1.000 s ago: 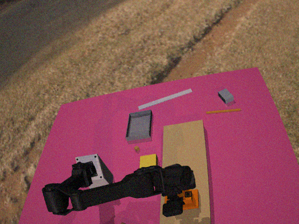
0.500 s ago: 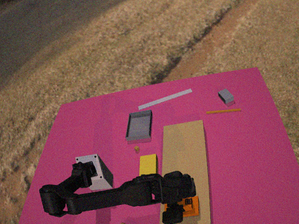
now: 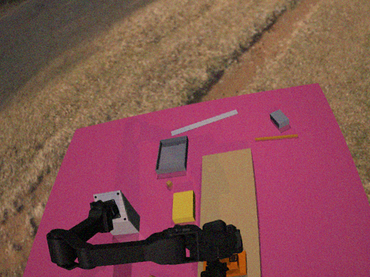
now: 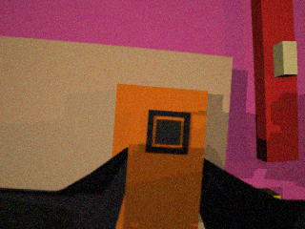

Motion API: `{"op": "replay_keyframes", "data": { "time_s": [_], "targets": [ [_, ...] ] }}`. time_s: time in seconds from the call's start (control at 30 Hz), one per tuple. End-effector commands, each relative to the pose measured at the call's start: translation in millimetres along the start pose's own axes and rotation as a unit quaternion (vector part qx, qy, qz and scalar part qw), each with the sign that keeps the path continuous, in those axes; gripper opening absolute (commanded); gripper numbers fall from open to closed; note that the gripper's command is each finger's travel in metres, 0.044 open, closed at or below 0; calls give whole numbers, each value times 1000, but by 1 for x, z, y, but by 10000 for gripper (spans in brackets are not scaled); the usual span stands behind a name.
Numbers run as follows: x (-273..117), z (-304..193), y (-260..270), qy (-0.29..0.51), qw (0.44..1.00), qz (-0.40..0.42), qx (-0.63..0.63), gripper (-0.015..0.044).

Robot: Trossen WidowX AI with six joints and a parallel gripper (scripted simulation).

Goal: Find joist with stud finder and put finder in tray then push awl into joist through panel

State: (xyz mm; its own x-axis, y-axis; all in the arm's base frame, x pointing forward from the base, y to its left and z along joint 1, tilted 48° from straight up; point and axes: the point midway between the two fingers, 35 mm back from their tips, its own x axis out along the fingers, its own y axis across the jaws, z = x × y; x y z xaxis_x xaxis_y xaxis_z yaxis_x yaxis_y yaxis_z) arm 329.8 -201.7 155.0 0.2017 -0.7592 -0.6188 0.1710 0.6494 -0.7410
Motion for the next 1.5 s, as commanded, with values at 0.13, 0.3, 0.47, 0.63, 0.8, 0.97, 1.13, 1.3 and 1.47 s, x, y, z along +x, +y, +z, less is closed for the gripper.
{"op": "replay_keyframes", "data": {
  "time_s": [0.13,0.3,0.47,0.63,0.8,0.97,1.13,1.3,1.47],
  "targets": [
    [0,0,-1,0,1000,0,0,0],
    [-1,0,-1,0,1000,0,0,0],
    [-16,7,-1,1,1000,2,1,0],
    [-43,16,-1,3,1000,3,2,0],
    [-70,22,-3,3,1000,2,2,0],
    [-95,26,-5,2,1000,0,2,0],
    [-95,29,4,0,1000,6,-9,0],
    [-96,43,44,-8,998,34,-58,0],
    [-98,53,91,-16,991,64,-114,0]
  ]
}}
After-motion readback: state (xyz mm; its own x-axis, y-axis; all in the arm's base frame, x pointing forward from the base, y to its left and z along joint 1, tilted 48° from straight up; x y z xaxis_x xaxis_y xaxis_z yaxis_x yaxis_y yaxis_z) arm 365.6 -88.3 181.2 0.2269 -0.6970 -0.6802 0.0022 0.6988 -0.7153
